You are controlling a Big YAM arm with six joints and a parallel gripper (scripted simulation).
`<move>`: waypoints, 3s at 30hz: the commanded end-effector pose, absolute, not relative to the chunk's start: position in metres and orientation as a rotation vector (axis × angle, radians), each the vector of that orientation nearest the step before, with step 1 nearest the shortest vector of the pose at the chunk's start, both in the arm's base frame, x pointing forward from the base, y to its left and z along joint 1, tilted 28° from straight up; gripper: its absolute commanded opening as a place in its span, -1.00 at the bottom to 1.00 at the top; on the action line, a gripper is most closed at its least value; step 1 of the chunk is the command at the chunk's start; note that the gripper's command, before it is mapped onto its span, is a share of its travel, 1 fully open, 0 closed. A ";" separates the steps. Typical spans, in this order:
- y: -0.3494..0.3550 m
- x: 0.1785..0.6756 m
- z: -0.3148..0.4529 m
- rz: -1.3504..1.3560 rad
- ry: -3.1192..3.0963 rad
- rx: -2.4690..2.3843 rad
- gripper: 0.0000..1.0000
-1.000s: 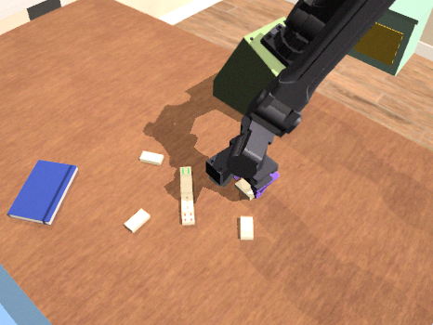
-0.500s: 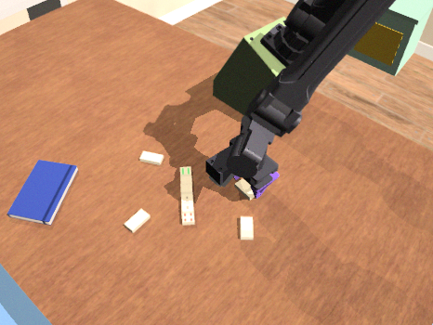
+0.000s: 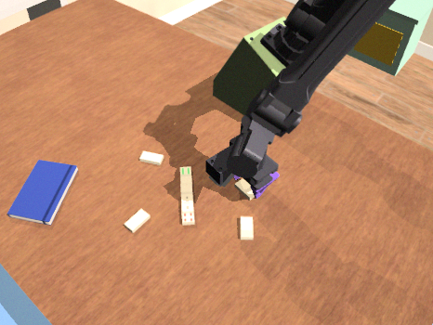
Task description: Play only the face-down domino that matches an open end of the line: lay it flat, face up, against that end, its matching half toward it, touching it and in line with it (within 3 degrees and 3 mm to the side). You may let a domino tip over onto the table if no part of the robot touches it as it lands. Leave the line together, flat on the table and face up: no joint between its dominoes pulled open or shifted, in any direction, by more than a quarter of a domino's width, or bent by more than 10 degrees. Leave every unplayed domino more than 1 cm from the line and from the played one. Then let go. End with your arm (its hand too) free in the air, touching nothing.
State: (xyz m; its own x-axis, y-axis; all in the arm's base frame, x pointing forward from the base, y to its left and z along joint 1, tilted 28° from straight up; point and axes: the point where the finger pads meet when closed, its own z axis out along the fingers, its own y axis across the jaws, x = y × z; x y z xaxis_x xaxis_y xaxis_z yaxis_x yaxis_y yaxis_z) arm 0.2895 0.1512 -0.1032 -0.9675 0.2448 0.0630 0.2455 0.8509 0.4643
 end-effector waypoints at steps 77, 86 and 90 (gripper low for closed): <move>0.156 0.317 -0.095 -0.794 -3.070 -0.413 0.38; 0.154 0.305 -0.098 -0.777 -3.046 -0.409 0.38; 0.154 0.305 -0.098 -0.777 -3.046 -0.409 0.38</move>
